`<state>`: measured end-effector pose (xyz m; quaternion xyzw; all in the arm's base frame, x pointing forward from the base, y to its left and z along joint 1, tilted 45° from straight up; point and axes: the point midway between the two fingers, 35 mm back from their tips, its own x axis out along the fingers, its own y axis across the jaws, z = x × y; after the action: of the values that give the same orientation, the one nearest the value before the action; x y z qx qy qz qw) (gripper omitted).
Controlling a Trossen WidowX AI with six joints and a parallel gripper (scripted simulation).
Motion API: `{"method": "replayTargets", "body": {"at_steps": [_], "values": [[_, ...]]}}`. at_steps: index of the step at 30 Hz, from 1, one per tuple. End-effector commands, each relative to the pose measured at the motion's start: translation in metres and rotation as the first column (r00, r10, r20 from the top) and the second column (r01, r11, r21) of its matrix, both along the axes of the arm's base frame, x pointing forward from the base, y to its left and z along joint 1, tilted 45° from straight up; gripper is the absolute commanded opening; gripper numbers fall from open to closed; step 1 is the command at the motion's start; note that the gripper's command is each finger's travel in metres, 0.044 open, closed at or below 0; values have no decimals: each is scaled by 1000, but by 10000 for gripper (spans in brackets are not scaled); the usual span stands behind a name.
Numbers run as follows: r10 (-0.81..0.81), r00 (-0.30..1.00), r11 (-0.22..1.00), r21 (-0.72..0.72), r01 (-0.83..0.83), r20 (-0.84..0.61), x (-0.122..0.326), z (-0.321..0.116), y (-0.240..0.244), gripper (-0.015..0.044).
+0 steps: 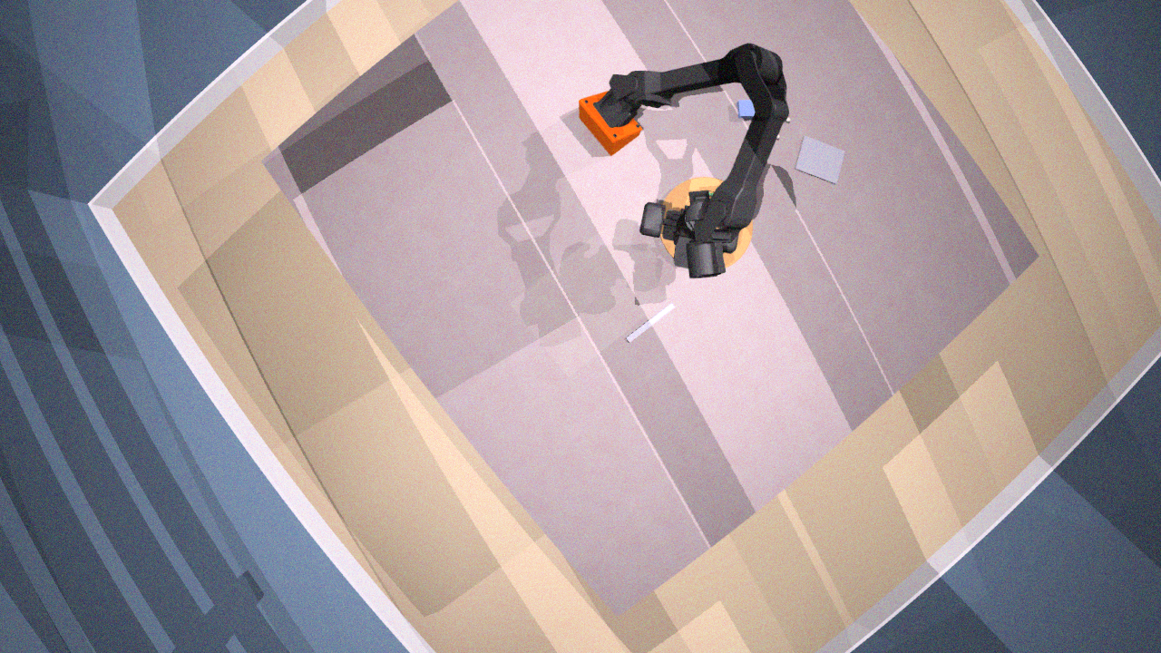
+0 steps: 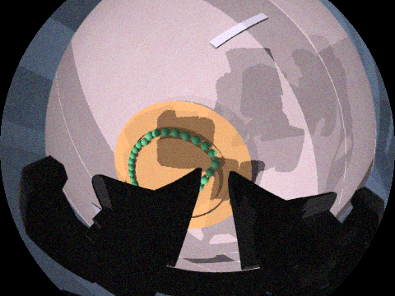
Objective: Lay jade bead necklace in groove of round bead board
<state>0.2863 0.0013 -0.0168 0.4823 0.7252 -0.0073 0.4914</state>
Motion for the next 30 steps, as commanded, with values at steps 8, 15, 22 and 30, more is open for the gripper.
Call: {"method": "replayTargets", "body": {"at_steps": [8,15,22,30], "values": [[-3,1000,1000,1,3,-1,0,-6,5,120],[-4,1000,1000,3,4,-7,-2,-14,13,120],[-5,1000,1000,6,5,-13,-4,-21,21,120],[0,1000,1000,2,0,-5,-3,-21,20,15]]}}
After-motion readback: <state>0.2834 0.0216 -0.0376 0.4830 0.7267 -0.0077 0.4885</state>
